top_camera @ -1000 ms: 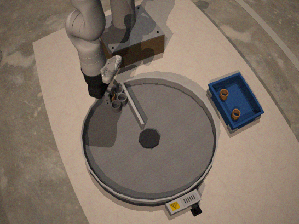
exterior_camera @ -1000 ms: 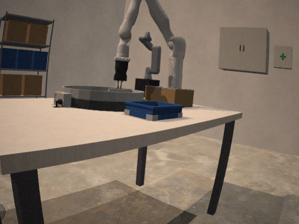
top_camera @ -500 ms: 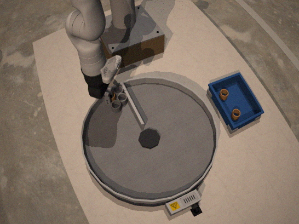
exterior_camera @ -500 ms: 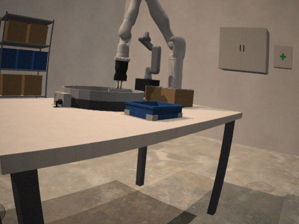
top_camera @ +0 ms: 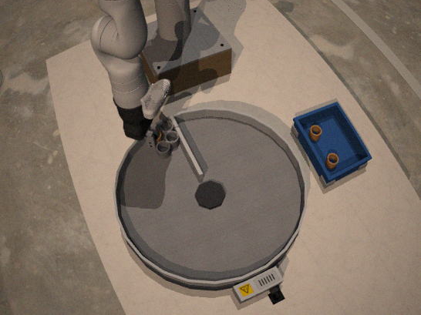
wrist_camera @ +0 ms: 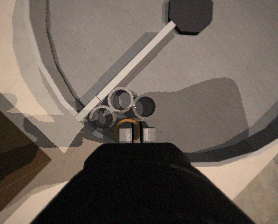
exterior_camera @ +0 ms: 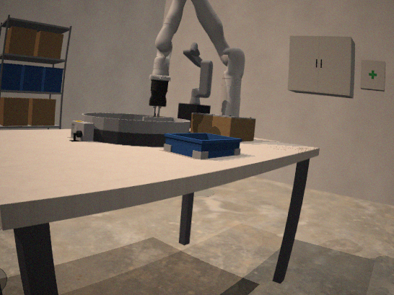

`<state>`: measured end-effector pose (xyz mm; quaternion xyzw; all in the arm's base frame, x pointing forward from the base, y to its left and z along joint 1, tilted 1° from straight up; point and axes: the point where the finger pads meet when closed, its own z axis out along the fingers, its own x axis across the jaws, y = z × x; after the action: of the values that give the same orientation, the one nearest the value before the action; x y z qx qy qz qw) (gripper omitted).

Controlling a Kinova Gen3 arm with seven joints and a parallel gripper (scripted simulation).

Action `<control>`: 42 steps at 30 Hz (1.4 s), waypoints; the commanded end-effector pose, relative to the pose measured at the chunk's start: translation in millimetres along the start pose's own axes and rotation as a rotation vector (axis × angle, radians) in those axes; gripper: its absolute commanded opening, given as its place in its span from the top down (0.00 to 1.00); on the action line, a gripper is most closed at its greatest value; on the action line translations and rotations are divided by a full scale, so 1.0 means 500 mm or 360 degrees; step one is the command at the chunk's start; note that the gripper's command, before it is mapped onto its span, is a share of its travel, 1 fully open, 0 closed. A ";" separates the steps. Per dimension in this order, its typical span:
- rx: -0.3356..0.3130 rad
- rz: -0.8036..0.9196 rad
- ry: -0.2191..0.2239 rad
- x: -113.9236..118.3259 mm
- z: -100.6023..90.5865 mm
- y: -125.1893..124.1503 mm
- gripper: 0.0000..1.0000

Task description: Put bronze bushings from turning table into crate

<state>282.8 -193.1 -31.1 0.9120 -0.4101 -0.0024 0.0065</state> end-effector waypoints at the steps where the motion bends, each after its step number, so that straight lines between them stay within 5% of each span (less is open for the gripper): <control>1: 0.0001 0.0000 0.0002 0.001 -0.001 0.000 1.00; 42: 0.0000 0.0000 0.0001 0.001 -0.033 0.000 1.00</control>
<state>282.5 -192.8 -16.2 0.9120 -0.4102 -0.0032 0.0064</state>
